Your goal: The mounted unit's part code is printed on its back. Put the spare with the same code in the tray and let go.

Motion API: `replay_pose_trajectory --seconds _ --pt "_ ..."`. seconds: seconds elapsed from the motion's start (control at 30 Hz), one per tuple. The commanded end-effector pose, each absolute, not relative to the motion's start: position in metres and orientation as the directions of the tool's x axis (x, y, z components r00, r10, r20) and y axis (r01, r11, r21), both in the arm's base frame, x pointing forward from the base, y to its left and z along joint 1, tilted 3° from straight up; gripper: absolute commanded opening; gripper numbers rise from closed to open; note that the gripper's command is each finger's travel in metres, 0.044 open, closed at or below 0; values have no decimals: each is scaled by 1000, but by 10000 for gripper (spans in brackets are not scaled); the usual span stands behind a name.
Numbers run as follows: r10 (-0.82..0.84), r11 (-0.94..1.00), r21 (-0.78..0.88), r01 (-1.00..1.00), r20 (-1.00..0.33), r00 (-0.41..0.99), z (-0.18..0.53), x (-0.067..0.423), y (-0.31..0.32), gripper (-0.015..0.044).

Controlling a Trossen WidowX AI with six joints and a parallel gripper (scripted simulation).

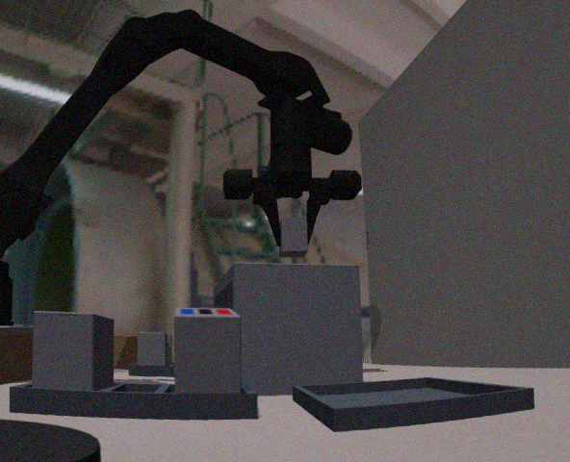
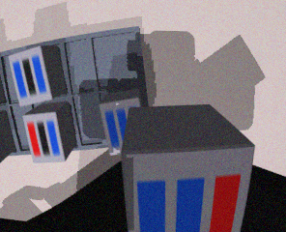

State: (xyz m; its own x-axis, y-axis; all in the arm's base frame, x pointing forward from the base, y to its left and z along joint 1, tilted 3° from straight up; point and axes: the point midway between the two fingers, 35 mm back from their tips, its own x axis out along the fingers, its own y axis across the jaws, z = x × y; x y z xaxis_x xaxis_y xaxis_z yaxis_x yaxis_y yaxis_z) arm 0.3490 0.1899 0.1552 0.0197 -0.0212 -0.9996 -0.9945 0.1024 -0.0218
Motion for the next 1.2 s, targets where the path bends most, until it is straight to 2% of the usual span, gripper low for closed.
replay_pose_trajectory --seconds 0.0,0.3,1.17 --pt "-29 112 -23 -993 -999 20 156 358 167 0" --pt "-44 186 -33 -982 -999 25 159 375 105 0" --pt "-53 142 -30 -989 -998 23 166 378 -65 0"
